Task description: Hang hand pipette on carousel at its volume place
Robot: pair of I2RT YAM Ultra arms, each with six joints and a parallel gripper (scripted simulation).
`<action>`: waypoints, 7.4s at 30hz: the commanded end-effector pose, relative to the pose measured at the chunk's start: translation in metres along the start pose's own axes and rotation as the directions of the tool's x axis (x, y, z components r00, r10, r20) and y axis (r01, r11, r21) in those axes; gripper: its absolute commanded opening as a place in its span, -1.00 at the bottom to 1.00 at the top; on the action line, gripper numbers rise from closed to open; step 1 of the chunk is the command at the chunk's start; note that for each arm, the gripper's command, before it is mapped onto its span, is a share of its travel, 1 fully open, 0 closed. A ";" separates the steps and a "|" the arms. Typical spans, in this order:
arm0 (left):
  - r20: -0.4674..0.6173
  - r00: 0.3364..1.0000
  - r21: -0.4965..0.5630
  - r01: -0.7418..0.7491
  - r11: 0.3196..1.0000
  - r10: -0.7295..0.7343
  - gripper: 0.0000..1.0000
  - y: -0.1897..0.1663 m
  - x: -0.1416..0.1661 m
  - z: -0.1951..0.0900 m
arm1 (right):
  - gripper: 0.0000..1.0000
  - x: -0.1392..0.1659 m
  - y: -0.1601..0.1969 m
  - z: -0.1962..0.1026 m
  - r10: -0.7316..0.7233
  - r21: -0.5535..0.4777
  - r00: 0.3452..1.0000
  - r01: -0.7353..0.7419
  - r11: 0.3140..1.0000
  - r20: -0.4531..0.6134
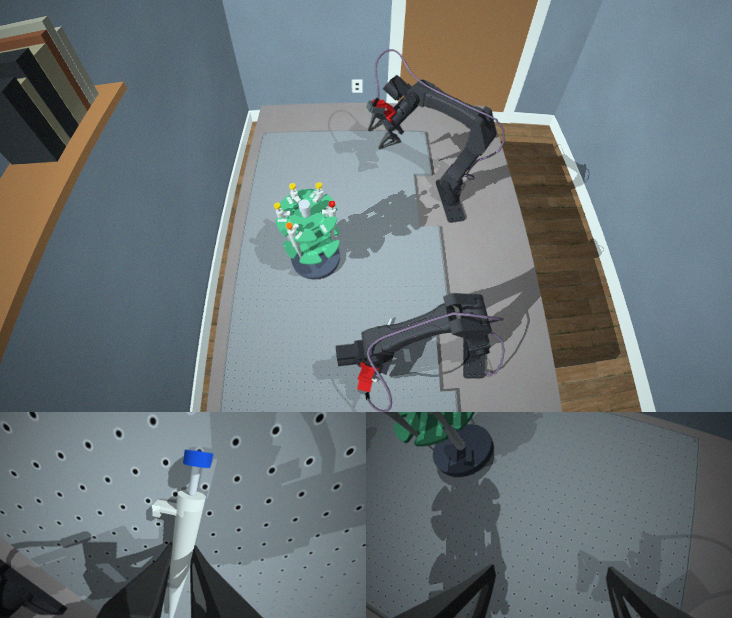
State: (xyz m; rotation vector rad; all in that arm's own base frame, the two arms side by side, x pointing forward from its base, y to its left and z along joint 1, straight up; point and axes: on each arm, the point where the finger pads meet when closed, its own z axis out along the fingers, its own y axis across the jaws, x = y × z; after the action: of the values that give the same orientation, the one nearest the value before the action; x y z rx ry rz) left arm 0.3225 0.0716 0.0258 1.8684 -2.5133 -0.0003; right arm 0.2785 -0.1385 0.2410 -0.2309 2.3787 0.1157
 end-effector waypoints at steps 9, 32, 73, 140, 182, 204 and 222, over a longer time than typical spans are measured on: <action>0.038 0.999 0.043 -0.009 0.999 0.007 -0.77 -0.012 -0.004 -0.011 | 1.00 -0.011 -0.004 -0.006 -0.022 0.015 0.999 0.022 1.000 0.037; 0.038 0.999 0.043 -0.009 0.999 0.007 -0.77 -0.012 -0.004 -0.011 | 1.00 -0.011 -0.004 -0.006 -0.022 0.015 0.999 0.022 1.000 0.037; 0.034 0.999 0.035 -0.009 0.999 0.008 -0.77 -0.007 -0.001 -0.065 | 1.00 -0.011 -0.004 -0.006 -0.022 0.015 0.999 0.022 1.000 0.037; 0.012 1.000 -0.001 -0.004 1.000 0.005 -0.77 -0.003 0.060 -0.105 | 1.00 -0.011 -0.004 -0.006 -0.022 0.015 0.999 0.022 1.000 0.037; 0.027 0.936 0.036 -0.351 0.936 0.351 -0.77 -0.026 0.152 -0.119 | 1.00 -0.011 -0.004 -0.006 -0.022 0.015 0.999 0.022 1.000 0.037; 0.040 0.680 0.020 -0.733 0.680 0.732 -0.77 -0.026 0.152 -0.119 | 1.00 -0.011 -0.004 -0.006 -0.022 0.015 0.999 0.022 1.000 0.037; 0.044 0.316 0.003 -0.949 0.316 0.948 -0.77 -0.026 0.152 -0.119 | 1.00 -0.011 -0.004 -0.006 -0.022 0.015 0.999 0.022 1.000 0.037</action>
State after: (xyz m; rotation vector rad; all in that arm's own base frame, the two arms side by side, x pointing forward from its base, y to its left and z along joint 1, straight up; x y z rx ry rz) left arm 0.3000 -0.0818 0.1245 0.1937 -3.1161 -0.0095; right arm 0.2785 -0.1385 0.2410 -0.2309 2.3787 0.1157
